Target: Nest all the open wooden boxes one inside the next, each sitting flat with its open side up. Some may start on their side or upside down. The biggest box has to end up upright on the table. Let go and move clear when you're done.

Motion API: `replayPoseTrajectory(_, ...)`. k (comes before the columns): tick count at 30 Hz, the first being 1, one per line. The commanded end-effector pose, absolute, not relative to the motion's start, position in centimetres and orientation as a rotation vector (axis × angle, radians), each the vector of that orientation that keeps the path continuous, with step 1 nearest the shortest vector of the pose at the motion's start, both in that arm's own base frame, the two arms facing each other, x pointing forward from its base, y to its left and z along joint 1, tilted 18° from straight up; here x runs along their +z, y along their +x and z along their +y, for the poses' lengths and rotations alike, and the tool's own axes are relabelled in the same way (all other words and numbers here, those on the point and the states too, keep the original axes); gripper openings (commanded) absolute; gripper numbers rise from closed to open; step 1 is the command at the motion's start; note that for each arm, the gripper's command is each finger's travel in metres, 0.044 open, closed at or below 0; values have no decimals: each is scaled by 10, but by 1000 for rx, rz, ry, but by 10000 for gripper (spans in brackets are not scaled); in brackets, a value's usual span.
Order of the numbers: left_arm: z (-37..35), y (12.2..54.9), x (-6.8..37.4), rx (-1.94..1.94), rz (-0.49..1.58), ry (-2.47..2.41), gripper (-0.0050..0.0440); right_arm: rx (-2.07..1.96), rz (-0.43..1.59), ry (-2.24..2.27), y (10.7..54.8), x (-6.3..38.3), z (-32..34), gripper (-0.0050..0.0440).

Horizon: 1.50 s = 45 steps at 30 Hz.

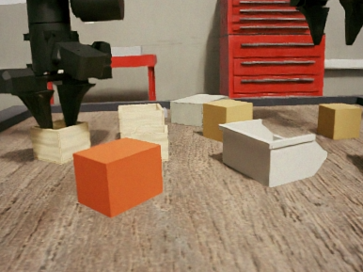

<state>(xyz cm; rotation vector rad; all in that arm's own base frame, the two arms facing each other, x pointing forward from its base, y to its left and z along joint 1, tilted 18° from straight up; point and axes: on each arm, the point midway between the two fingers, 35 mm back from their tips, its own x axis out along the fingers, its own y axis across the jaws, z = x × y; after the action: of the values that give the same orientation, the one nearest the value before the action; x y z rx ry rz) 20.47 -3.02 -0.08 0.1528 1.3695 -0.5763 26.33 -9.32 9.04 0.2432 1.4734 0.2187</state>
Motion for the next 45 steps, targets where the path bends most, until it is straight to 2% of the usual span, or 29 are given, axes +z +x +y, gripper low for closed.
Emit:
replayPoseTrajectory(1,-28,212,8,-570,1340,165,255,220,1461,236,266,94,-94,400)
replayPoseTrajectory(14,-12,206,62,-570,1338,165,255,220,1461,236,266,94,-94,400)
replayPoseTrajectory(25,-10,210,59,-570,1349,164,255,220,1461,236,266,94,-94,400)
replayPoseTrajectory(45,31,268,77,-568,1354,165,255,220,1461,236,266,94,-94,400)
